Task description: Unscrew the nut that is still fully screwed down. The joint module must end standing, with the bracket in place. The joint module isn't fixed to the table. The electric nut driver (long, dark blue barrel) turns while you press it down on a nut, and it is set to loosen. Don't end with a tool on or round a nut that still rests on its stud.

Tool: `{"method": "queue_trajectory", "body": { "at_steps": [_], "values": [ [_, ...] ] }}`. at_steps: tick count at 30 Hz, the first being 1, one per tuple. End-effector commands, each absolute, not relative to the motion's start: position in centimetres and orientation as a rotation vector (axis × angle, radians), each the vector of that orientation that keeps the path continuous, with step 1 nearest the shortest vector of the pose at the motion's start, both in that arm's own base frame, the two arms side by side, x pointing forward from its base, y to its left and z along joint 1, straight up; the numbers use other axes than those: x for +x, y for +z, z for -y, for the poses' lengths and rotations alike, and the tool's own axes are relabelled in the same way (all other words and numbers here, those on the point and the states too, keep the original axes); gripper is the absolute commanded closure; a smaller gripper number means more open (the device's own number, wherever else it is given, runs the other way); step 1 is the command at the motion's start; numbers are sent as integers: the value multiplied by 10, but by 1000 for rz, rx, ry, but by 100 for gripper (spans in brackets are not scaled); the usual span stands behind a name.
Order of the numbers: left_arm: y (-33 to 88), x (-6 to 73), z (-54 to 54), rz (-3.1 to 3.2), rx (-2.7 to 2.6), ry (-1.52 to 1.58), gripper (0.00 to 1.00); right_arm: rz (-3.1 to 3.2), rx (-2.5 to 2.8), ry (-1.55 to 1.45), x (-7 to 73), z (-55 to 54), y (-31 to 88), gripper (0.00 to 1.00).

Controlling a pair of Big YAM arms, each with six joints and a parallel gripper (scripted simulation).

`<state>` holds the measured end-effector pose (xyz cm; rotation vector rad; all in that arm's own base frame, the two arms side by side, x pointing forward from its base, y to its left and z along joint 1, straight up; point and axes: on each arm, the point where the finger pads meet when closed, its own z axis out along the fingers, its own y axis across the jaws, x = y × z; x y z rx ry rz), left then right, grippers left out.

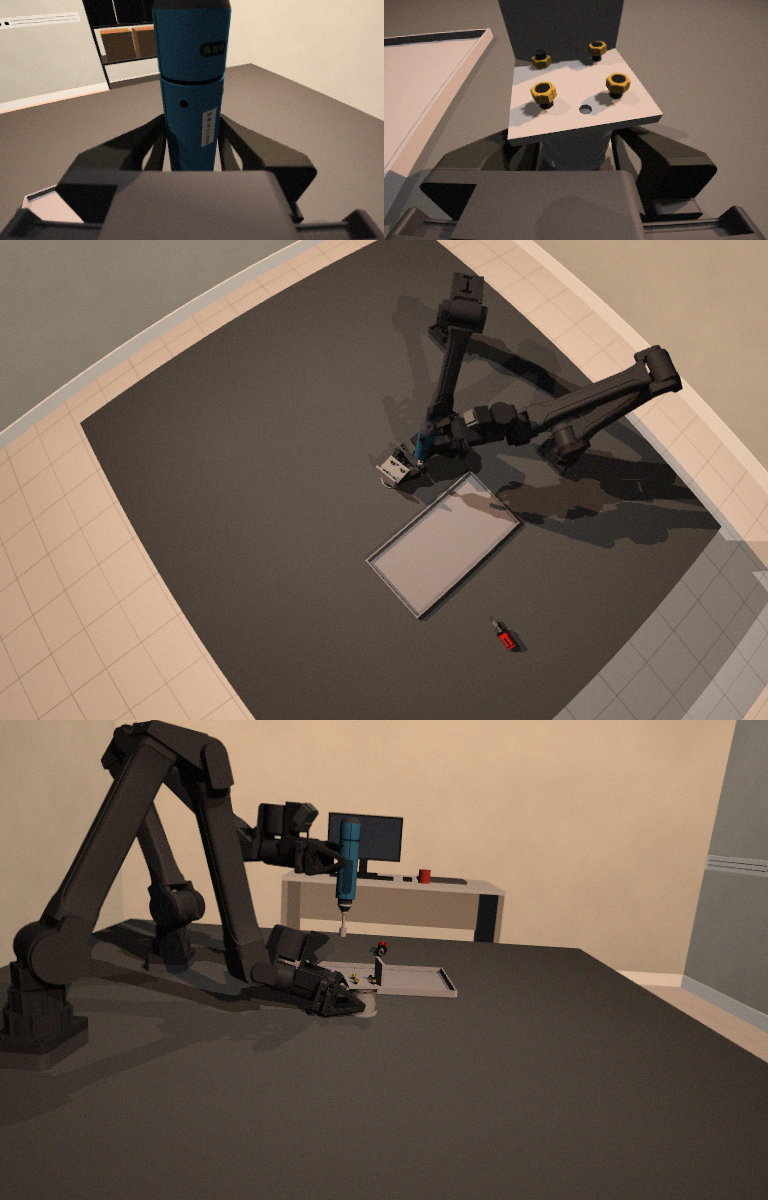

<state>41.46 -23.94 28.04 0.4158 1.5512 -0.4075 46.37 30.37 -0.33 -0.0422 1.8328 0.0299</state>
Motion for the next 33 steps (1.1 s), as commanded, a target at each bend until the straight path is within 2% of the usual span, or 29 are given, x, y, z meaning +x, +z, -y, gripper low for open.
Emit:
{"method": "queue_trajectory", "body": {
  "at_steps": [1,33],
  "values": [
    [355,438,247,-1398,359,-432,58,-1814,-29,46,469,-308,5,41],
    [367,456,258,-1372,352,-436,58,-1814,-29,46,469,-308,5,41]
  ]
}}
